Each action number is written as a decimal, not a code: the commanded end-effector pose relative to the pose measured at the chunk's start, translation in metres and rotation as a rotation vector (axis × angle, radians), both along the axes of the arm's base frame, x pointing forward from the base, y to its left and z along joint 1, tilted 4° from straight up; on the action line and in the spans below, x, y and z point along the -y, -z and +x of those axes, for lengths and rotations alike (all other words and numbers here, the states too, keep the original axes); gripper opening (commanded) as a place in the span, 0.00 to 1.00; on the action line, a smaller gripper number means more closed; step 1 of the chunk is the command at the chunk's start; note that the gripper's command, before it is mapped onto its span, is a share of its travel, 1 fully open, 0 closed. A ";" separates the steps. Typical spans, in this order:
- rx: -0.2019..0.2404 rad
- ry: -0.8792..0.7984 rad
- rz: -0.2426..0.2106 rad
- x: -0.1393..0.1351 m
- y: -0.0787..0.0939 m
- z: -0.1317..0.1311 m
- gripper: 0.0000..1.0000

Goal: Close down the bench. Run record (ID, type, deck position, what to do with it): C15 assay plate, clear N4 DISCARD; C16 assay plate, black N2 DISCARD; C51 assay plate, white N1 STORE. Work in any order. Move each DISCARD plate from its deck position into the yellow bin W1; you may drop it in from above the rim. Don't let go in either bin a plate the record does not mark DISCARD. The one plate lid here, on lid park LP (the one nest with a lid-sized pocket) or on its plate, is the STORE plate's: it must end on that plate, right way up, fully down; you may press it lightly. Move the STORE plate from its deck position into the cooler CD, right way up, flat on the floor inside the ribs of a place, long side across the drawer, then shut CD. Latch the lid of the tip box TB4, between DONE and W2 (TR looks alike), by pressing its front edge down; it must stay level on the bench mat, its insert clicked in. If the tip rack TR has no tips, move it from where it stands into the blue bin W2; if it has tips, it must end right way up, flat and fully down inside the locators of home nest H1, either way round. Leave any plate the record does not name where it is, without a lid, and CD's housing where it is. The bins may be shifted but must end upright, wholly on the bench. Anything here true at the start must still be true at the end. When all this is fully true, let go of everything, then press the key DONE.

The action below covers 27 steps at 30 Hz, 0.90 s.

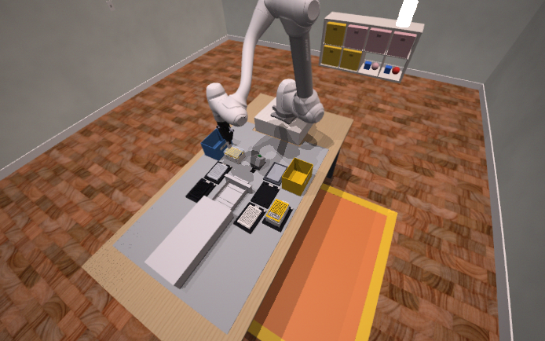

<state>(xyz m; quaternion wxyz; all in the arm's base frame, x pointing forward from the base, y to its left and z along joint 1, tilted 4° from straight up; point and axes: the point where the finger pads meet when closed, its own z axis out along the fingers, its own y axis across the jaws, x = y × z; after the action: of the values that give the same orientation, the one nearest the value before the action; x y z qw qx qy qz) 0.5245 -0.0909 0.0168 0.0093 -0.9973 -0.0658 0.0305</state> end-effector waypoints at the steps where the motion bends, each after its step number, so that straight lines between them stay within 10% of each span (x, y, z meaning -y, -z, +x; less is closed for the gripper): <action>1: 0.002 0.000 -0.002 0.002 0.000 -0.001 0.00; 27: 0.002 0.000 -0.002 0.002 -0.004 -0.001 0.00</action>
<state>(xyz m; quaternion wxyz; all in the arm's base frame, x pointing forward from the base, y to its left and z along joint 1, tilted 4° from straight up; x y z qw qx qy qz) 0.5246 -0.0910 0.0174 0.0091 -0.9973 -0.0658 0.0300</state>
